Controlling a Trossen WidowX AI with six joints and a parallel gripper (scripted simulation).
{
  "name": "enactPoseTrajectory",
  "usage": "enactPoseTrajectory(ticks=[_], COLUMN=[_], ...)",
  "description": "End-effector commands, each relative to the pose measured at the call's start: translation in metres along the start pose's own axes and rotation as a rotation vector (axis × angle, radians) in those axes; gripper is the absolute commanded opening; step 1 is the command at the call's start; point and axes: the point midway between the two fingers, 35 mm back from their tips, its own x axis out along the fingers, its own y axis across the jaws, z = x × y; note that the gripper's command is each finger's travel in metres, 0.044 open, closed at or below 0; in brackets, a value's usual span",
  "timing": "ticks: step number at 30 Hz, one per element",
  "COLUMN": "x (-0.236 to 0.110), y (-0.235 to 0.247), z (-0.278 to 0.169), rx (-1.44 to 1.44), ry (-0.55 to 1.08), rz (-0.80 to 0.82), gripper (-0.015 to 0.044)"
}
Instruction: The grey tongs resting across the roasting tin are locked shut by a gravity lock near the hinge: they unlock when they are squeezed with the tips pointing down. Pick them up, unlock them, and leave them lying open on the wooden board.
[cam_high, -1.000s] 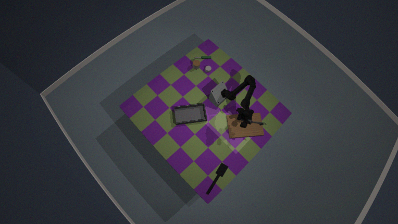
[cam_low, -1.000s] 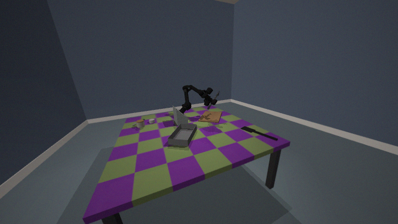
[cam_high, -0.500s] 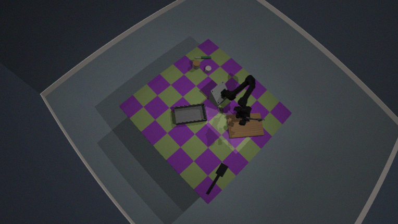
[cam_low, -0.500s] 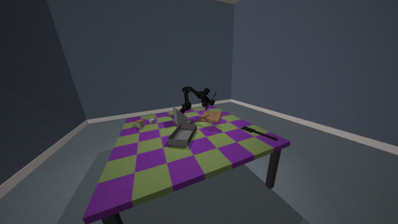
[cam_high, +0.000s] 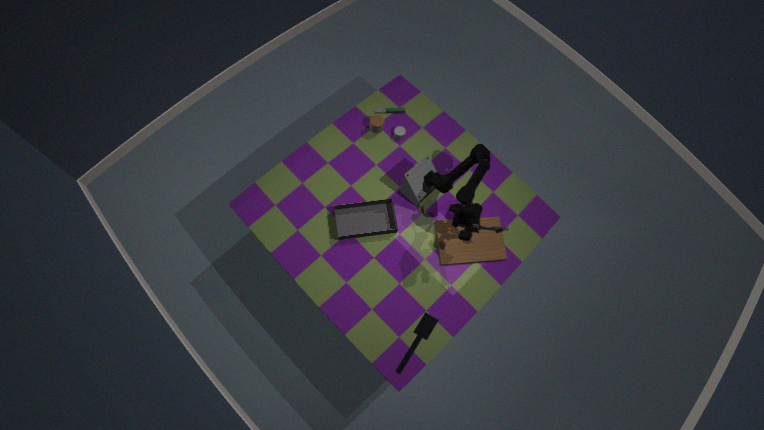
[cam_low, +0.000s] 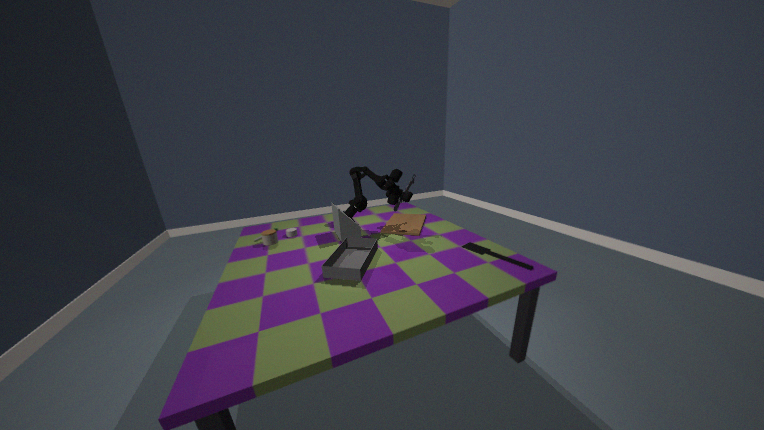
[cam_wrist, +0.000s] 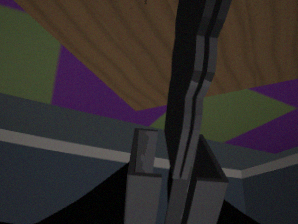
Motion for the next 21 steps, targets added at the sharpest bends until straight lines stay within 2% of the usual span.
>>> enactPoseTrajectory(ticks=[1, 21], x=[-0.0002, 0.0023], y=[-0.0012, 0.0029], z=[-0.0004, -0.0048], rx=[-0.001, 0.009], ry=[0.001, 0.001], rz=[-0.005, 0.01], gripper=[-0.015, -0.015])
